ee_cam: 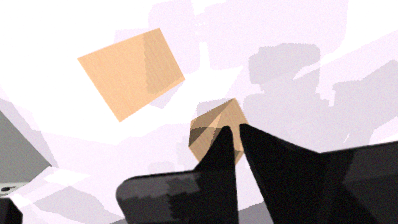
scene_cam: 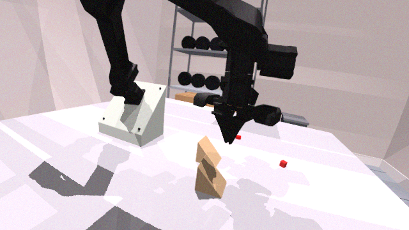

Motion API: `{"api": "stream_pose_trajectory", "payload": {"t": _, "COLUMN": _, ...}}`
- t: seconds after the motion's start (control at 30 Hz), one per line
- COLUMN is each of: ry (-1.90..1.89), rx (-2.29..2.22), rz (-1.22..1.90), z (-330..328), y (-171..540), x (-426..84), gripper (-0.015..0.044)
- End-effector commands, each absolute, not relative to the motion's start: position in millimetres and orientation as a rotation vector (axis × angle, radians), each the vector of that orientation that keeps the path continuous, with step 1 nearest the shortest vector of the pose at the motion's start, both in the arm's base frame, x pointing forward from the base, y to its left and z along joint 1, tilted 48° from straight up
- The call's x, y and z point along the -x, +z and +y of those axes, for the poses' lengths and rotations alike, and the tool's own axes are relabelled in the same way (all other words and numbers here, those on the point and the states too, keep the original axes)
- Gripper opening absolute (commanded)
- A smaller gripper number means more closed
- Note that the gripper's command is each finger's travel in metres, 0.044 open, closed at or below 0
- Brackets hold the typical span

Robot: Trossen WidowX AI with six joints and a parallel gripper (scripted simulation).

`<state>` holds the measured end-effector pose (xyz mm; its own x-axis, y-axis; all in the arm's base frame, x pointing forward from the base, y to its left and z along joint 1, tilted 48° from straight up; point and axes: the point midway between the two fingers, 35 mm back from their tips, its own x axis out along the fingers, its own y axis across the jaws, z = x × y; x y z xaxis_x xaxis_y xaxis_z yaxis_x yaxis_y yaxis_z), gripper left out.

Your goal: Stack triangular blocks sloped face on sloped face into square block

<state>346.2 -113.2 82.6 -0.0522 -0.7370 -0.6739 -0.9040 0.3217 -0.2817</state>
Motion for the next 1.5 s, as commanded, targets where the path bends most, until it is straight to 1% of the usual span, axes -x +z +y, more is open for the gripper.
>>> {"api": "stream_pose_trajectory", "payload": {"t": 0.0, "ry": 0.281, "rx": 1.459, "rz": 1.832, "z": -114, "y": 82, "x": -346, "gripper": 0.0105}}
{"api": "stream_pose_trajectory", "payload": {"t": 0.13, "ry": 0.216, "rx": 1.409, "rz": 1.827, "z": -115, "y": 84, "x": -344, "gripper": 0.021}}
{"api": "stream_pose_trajectory", "payload": {"t": 0.43, "ry": -0.549, "rx": 0.762, "rz": 1.603, "z": -127, "y": 116, "x": -326, "gripper": 0.044}}
{"api": "stream_pose_trajectory", "payload": {"t": 0.5, "ry": -0.687, "rx": 0.625, "rz": 1.531, "z": -129, "y": 122, "x": -322, "gripper": 0.044}}
{"api": "stream_pose_trajectory", "payload": {"t": 0.57, "ry": -0.734, "rx": 0.576, "rz": 1.503, "z": -130, "y": 124, "x": -321, "gripper": 0.044}}
{"api": "stream_pose_trajectory", "payload": {"t": 1.03, "ry": -0.734, "rx": 0.576, "rz": 1.502, "z": -131, "y": 123, "x": -321, "gripper": 0.044}}
{"api": "stream_pose_trajectory", "payload": {"t": 1.47, "ry": -0.732, "rx": 0.573, "rz": 1.503, "z": -146, "y": 109, "x": -322, "gripper": 0.044}}
